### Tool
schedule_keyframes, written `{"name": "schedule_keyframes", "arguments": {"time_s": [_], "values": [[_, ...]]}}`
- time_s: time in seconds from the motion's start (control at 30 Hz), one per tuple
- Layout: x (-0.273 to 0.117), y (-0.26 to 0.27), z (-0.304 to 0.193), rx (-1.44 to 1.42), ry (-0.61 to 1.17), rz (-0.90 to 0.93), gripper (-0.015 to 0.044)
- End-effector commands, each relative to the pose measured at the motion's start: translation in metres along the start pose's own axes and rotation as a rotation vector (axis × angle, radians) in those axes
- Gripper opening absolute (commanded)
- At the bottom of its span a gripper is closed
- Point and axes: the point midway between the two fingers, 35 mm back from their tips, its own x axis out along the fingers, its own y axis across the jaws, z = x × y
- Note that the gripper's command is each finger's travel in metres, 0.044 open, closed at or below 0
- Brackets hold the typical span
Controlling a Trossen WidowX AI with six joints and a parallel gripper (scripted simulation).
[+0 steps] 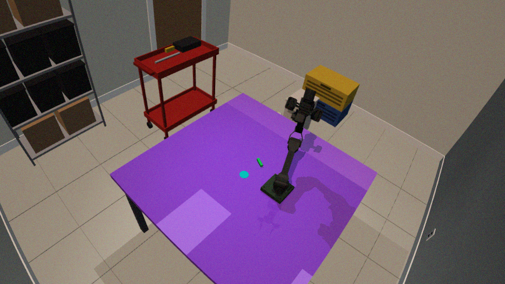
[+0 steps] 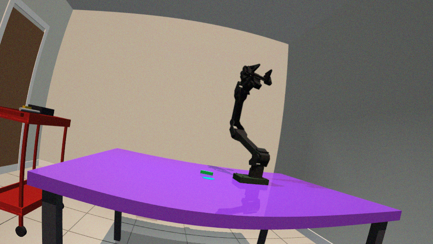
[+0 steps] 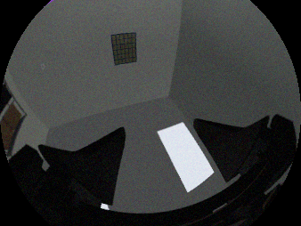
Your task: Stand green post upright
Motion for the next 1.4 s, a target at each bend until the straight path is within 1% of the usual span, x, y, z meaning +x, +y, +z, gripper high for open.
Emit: {"name": "schedule_keyframes", "arguments": {"time_s": [0.0,0.17,0.2,0.53,0.83,1.1,1.37], "values": [[0.002,0.000,0.001,-0.006,-0.005,0.003,0.0374],[0.034,-0.006,0.028,-0.162,-0.130,0.076,0.0243],[0.040,-0.006,0.033,-0.200,-0.153,0.091,0.0233],[0.087,0.006,0.081,-0.550,-0.410,0.216,0.0233],[0.112,0.038,0.126,-0.814,-0.681,0.282,0.0233],[0.119,0.079,0.165,-0.997,-0.947,0.299,0.0233],[0.108,0.124,0.200,-1.122,-1.224,0.271,0.0233]]}}
